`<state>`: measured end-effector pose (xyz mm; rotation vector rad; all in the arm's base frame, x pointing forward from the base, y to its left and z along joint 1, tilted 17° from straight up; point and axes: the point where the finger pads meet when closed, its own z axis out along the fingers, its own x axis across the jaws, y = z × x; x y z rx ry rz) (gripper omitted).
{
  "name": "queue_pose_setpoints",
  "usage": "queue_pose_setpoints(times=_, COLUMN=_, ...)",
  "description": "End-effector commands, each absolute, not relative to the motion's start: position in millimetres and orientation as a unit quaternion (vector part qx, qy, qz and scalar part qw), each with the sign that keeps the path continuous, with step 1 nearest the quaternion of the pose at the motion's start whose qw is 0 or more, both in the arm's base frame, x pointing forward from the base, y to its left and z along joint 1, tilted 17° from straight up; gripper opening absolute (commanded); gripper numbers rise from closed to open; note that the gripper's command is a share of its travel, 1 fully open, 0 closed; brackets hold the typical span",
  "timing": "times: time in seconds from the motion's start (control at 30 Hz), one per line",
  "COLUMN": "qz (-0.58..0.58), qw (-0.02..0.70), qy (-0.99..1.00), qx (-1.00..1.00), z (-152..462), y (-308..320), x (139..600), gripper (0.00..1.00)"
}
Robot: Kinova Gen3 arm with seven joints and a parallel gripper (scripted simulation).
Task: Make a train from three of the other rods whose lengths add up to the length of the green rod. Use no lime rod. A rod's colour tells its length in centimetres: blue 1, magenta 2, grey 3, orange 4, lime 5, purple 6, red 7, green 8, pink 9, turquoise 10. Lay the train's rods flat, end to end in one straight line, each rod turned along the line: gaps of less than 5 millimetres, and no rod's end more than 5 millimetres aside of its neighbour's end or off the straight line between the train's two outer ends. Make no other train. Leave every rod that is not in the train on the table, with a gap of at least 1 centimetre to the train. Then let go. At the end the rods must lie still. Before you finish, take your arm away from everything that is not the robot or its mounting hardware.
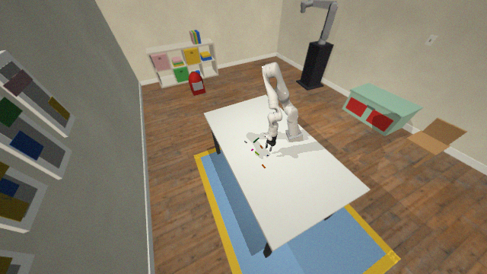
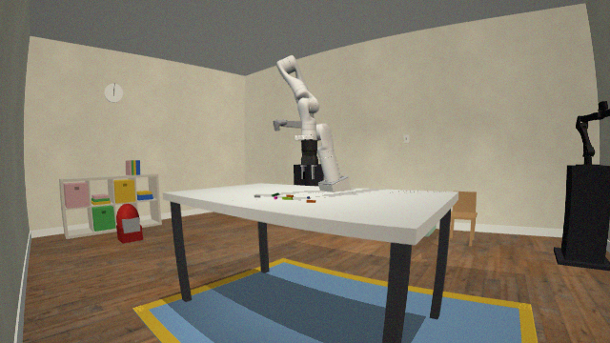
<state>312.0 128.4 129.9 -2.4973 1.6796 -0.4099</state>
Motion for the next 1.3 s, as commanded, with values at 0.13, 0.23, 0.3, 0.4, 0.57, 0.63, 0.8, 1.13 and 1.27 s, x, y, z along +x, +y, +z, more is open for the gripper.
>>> queue_pose_setpoints(times=0.13, qz=-0.135, qw=0.053, qy=0.552, qx=-0.821, z=130, y=129, x=312, gripper=1.0)
queue_pose_setpoints(times=0.23, qz=-0.135, qw=0.053, qy=0.552, qx=-0.821, z=130, y=129, x=312, gripper=1.0)
queue_pose_setpoints(times=0.3, qz=-0.135, qw=0.053, qy=0.552, qx=-0.821, z=130, y=129, x=312, gripper=1.0)
queue_pose_setpoints(times=0.4, qz=-0.135, qw=0.053, qy=0.553, qx=-0.821, z=130, y=129, x=312, gripper=1.0)
queue_pose_setpoints(times=0.57, qz=-0.123, qw=0.06, qy=0.632, qx=-0.763, z=133, y=109, x=333, gripper=1.0)
queue_pose_setpoints(times=0.63, qz=-0.115, qw=0.066, qy=0.685, qx=-0.717, z=135, y=94, x=347, gripper=1.0)
queue_pose_setpoints(times=0.8, qz=-0.097, qw=0.08, qy=0.79, qx=-0.6, z=140, y=54, x=377, gripper=1.0)
queue_pose_setpoints(times=1.13, qz=-0.072, qw=0.111, qy=0.923, qx=-0.36, z=152, y=-36, x=421, gripper=1.0)
queue_pose_setpoints(times=1.27, qz=-0.063, qw=0.126, qy=0.958, qx=-0.251, z=158, y=-80, x=434, gripper=1.0)
